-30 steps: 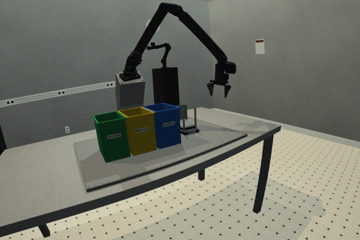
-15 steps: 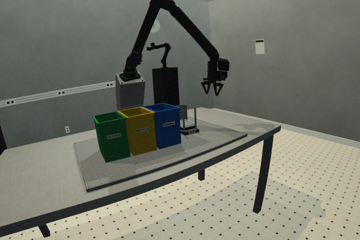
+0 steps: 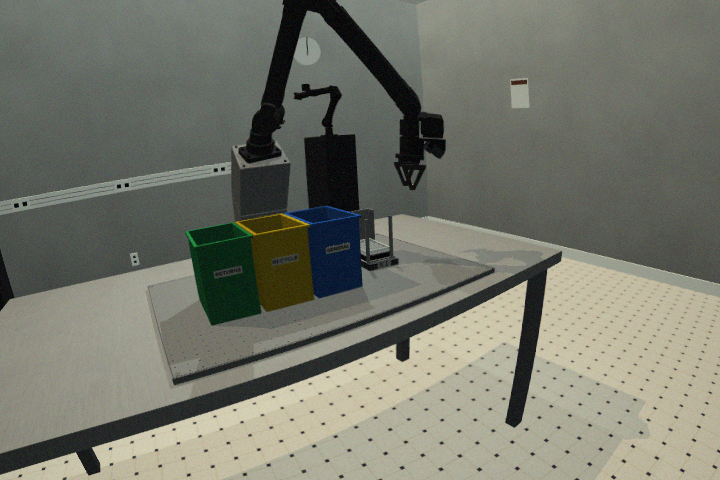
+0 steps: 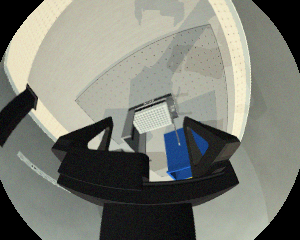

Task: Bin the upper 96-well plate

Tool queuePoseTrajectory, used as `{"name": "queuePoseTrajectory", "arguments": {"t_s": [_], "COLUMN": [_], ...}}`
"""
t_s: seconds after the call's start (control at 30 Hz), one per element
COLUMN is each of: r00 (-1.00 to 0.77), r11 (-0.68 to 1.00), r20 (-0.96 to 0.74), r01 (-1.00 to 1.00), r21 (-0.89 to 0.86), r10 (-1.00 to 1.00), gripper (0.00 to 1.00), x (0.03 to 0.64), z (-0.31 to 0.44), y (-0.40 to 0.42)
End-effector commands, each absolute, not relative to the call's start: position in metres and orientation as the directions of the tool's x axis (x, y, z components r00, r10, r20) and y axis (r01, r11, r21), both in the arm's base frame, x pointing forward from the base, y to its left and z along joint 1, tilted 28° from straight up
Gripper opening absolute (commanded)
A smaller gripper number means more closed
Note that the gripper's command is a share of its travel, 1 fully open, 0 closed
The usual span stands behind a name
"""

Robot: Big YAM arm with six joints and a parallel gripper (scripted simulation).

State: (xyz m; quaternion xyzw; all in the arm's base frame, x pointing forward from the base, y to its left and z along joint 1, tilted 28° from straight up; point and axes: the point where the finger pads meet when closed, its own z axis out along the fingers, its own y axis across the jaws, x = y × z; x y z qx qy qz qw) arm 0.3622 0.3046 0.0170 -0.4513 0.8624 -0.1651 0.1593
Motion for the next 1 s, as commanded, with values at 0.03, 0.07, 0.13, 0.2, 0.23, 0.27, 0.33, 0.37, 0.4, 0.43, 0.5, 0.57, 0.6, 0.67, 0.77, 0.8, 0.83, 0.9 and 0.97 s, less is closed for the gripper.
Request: {"name": "queuePoseTrajectory", "arguments": {"t_s": [0.03,0.07,0.13,0.2,0.23,0.27,0.33,0.37,0.4,0.43,0.5,0.57,0.6,0.67,0.77,0.8,0.83,0.9,0.97], "r00": [-0.678,-0.678,-0.682,-0.73,-0.746,-0.762,-0.79,-0.802,-0.814,-0.822,-0.831,-0.858,-0.864,-0.864,-0.879,-0.882,-0.884,-0.886,-0.883], "r11": [0.713,0.713,0.724,0.778,0.799,0.818,0.854,0.87,0.886,0.898,0.914,0.946,0.955,0.955,0.978,0.984,0.989,0.995,0.996], "r20": [-0.251,-0.251,-0.265,-0.292,-0.305,-0.318,-0.342,-0.353,-0.364,-0.375,-0.393,-0.411,-0.418,-0.418,-0.439,-0.446,-0.452,-0.461,-0.469], "r01": [-0.582,-0.582,-0.575,-0.515,-0.489,-0.465,-0.414,-0.388,-0.361,-0.341,-0.314,-0.231,-0.205,-0.205,-0.121,-0.092,-0.063,-0.006,0.046], "r21": [-0.39,-0.39,-0.381,-0.36,-0.35,-0.34,-0.316,-0.304,-0.292,-0.279,-0.257,-0.228,-0.215,-0.215,-0.168,-0.153,-0.137,-0.104,-0.071], "r10": [-0.691,-0.691,-0.681,-0.618,-0.591,-0.565,-0.51,-0.481,-0.452,-0.428,-0.395,-0.309,-0.28,-0.28,-0.184,-0.152,-0.119,-0.053,0.007], "gripper": [1.0,1.0,1.0,1.0,1.0,1.0,1.0,1.0,1.0,1.0,1.0,1.0,1.0,1.0,1.0,1.0,1.0,1.0,1.0], "x": [0.364,0.364,0.356,0.357,0.355,0.353,0.348,0.347,0.345,0.341,0.334,0.336,0.335,0.335,0.327,0.324,0.322,0.316,0.311], "z": [0.027,0.027,0.027,0.027,0.027,0.027,0.027,0.027,0.027,0.027,0.027,0.026,0.026,0.026,0.024,0.024,0.023,0.022,0.021], "y": [0.293,0.293,0.296,0.28,0.275,0.272,0.263,0.261,0.257,0.255,0.26,0.242,0.24,0.24,0.227,0.223,0.219,0.211,0.207]}}
